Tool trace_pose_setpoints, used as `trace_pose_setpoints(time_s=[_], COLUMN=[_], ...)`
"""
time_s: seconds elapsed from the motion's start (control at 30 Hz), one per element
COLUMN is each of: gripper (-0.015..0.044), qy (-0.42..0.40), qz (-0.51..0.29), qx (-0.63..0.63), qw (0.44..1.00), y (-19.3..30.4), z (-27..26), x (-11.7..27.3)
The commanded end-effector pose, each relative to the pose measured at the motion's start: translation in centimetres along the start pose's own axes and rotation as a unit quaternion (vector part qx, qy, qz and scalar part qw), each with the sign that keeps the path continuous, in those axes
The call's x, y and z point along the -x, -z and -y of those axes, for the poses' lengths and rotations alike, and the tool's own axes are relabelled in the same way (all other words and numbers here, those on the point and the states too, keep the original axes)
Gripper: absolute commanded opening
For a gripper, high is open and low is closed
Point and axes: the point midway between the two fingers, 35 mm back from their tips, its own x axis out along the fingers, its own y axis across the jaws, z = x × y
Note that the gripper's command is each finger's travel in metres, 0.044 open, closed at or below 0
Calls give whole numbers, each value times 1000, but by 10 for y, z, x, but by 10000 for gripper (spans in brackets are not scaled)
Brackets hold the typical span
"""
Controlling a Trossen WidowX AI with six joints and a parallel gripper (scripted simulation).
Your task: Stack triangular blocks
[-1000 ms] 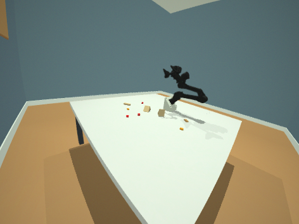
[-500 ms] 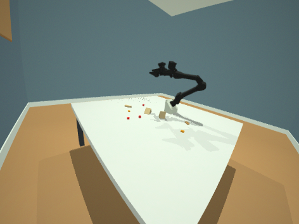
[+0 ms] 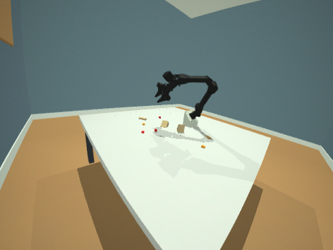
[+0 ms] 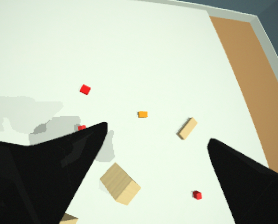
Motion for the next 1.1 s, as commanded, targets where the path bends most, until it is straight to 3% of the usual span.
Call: trace_pose_setpoints(time_s=[0.0, 0.23, 0.33, 0.77, 1.07], gripper=[440, 440, 440, 440, 440], qy=[-2, -81, -121, -124, -116], qz=[-193, -424, -486, -491, -513], qx=[176, 393, 445, 449, 460], qw=[965, 812, 742, 736, 715], y=[36, 92, 108, 110, 157], z=[-38, -75, -85, -85, -68], x=[-50, -73, -73, -74, -105])
